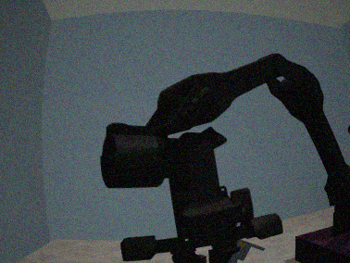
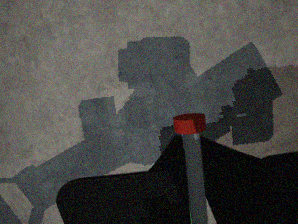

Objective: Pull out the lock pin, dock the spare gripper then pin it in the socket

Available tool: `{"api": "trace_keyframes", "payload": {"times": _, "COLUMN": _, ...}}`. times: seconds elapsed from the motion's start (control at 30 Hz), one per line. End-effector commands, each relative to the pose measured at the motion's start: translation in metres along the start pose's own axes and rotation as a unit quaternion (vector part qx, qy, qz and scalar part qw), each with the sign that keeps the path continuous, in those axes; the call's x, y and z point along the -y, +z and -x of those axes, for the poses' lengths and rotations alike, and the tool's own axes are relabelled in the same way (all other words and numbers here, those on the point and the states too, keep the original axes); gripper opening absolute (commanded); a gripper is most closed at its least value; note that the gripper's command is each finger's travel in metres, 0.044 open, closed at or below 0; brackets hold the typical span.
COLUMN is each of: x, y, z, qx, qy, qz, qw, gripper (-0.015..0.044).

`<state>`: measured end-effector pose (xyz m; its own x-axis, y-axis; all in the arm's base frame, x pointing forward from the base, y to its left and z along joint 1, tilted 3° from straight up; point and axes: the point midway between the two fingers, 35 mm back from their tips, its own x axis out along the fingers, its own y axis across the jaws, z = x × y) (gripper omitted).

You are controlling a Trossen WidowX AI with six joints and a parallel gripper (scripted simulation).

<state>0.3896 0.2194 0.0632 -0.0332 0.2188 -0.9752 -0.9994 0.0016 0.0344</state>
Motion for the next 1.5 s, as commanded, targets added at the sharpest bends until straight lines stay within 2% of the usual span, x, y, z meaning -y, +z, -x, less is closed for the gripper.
{"api": "trace_keyframes", "payload": {"times": 0.0, "x": 0.000, "y": -0.001, "z": -0.007, "qx": 0.000, "qy": 0.000, "qz": -0.002, "qw": 1.000, "gripper": 0.0000}}
{"api": "trace_keyframes", "payload": {"times": 0.87, "x": 0.002, "y": -0.007, "z": -0.044, "qx": 0.001, "qy": -0.001, "qz": -0.002, "qw": 1.000, "gripper": 0.0000}}
{"api": "trace_keyframes", "payload": {"times": 1.4, "x": 0.002, "y": -0.007, "z": -0.045, "qx": 0.001, "qy": -0.001, "qz": -0.001, "qw": 1.000, "gripper": 0.0000}}
{"api": "trace_keyframes", "payload": {"times": 1.47, "x": 0.002, "y": -0.007, "z": -0.045, "qx": 0.000, "qy": 0.000, "qz": 0.000, "qw": 1.000, "gripper": 0.0053}}
